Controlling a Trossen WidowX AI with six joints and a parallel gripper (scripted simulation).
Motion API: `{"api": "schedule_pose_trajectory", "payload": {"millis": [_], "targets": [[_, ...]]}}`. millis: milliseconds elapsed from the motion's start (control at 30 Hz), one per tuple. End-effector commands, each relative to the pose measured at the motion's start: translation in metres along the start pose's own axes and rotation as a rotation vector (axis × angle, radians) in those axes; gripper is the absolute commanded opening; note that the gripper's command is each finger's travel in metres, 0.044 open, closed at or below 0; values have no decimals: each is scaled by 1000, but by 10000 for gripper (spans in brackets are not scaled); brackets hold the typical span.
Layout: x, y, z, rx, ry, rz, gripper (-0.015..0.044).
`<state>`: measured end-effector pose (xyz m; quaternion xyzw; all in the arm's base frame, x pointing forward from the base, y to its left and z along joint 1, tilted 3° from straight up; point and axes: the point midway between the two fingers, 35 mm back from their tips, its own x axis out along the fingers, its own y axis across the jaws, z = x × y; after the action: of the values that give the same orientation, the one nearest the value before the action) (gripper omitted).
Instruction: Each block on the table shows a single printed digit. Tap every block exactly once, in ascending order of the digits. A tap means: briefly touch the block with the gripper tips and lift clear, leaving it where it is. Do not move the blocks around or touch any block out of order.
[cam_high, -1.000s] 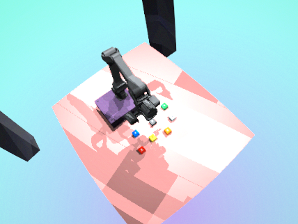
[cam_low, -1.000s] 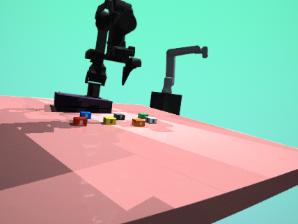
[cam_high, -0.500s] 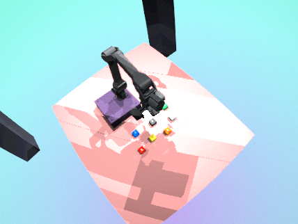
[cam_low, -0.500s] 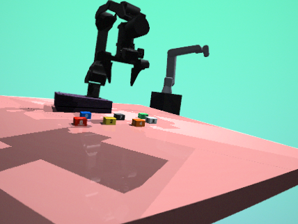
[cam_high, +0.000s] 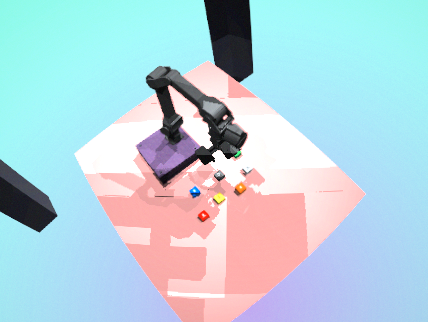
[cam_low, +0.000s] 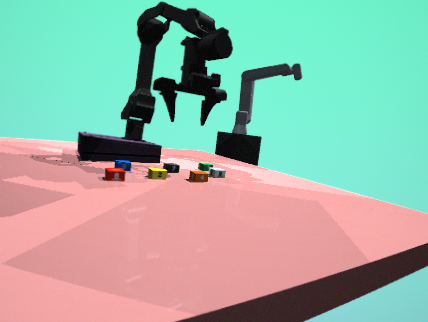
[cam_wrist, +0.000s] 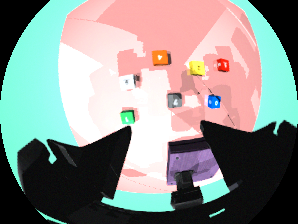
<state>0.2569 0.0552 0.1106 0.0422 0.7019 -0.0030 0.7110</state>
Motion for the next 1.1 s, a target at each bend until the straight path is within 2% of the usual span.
{"api": "schedule_pose_trajectory", "payload": {"millis": [0,167,867,933,1067], "targets": [[-2,49,-13,-8,-6,7,400],[-1,87,-34,-8,8,8,400],[-1,87,-34,-8,8,8,400],[-2,88,-25,-2,7,11,400],[-4,86,26,10,3,16,400]]}}
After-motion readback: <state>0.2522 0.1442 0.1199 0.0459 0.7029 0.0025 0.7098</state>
